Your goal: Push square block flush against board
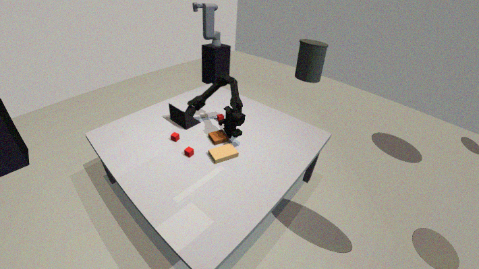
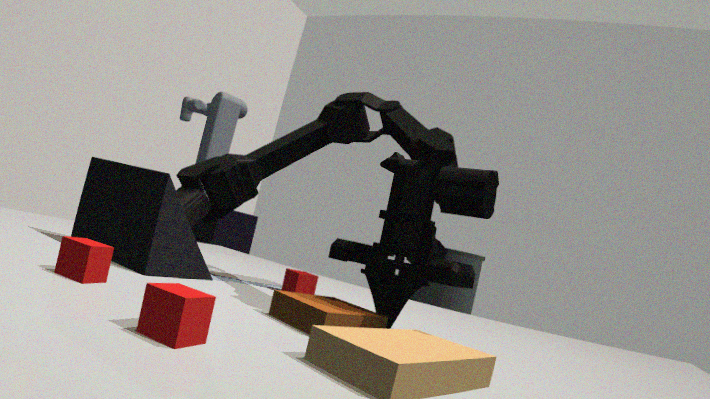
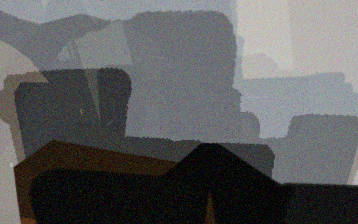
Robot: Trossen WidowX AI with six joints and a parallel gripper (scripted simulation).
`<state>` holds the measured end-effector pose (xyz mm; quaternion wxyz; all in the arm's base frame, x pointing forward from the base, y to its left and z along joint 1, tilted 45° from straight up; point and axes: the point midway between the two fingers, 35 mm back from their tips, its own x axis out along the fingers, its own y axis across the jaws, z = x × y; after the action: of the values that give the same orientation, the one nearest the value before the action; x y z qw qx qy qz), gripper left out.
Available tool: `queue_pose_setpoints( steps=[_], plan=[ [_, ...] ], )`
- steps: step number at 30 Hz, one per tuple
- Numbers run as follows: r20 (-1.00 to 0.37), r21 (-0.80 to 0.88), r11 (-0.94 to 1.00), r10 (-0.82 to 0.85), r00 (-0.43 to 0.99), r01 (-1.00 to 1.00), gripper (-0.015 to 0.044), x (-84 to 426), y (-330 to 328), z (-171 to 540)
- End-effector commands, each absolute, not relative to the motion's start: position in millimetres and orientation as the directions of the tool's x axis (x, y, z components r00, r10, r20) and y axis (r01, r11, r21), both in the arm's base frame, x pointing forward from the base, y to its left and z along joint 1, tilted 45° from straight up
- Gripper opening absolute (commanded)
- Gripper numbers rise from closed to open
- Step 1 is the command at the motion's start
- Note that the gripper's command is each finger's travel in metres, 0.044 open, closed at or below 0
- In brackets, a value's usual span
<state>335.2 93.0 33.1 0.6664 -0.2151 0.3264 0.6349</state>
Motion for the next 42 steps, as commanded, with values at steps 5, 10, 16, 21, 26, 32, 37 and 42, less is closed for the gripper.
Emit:
queue_pose_setpoints(
  steps=[5, 10, 16, 21, 26, 32, 37, 42],
  plan=[
    [-0.711, 0.144, 0.097, 0.702, -0.035, -0.985, 0.0, 335, 98, 32],
    [-0.711, 0.144, 0.097, 0.702, -0.035, -0.985, 0.0, 337, 104, 37],
    [-0.71, 0.144, 0.097, 0.703, -0.035, -0.985, 0.0, 339, 110, 44],
    [-0.71, 0.144, 0.096, 0.704, -0.035, -0.985, 0.0, 341, 116, 49],
    [-0.709, 0.144, 0.096, 0.705, -0.035, -0.985, 0.0, 342, 122, 55],
    [-0.707, 0.145, 0.096, 0.706, -0.035, -0.985, 0.0, 344, 129, 62],
    [-0.707, 0.145, 0.095, 0.706, -0.035, -0.985, 0.0, 344, 130, 63],
    [-0.71, 0.149, 0.094, 0.703, -0.04, -0.984, 0.0, 344, 109, 78]
  ],
)
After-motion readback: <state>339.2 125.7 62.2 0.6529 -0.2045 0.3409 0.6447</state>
